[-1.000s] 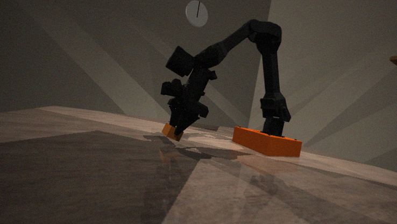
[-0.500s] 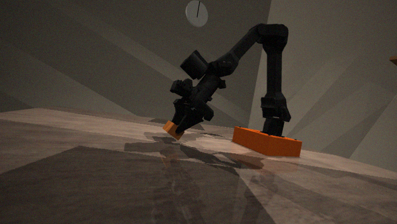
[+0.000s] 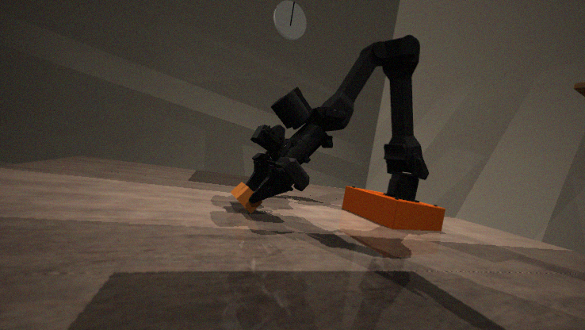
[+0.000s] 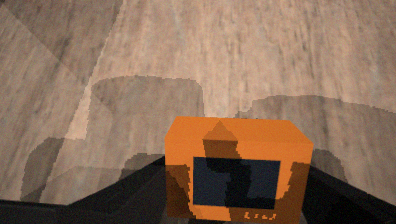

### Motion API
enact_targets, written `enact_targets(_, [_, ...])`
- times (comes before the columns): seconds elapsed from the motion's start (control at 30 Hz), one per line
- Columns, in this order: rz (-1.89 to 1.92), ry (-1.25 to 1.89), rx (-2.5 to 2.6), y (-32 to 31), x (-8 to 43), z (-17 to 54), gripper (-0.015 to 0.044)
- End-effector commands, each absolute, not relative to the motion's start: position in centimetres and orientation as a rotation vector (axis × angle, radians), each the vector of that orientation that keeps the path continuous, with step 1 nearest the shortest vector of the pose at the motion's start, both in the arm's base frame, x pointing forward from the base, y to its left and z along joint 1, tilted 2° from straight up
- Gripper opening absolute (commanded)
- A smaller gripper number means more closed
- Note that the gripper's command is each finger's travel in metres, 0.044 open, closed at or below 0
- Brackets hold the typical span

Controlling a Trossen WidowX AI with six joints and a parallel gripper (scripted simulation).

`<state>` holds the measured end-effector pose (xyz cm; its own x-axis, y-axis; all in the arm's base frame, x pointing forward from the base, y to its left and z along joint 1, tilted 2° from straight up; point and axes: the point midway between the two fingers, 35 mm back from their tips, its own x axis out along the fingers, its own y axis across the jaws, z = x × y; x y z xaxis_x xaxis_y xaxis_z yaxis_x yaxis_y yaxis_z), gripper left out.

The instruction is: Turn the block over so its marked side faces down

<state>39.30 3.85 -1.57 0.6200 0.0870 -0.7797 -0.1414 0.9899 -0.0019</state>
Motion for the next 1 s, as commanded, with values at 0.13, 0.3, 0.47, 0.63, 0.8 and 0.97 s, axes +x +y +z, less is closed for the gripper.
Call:
enact_targets(0.13, [0.133, 0.782, -0.049, 3.9, 39.6, -2.7, 0.0])
enact_targets(0.3, [0.135, 0.709, -0.044, 3.9, 39.6, -3.2, 0.0])
enact_targets(0.47, [0.136, 0.636, -0.039, 3.9, 39.3, -3.3, 0.0])
enact_targets(0.63, [0.137, 0.563, -0.034, 3.9, 38.8, -3.3, 0.0])
enact_targets(0.8, [0.139, 0.491, -0.03, 3.8, 38.2, -2.9, 0.0])
enact_targets(0.97, [0.139, 0.455, -0.028, 3.8, 37.8, -2.7, 0.0])
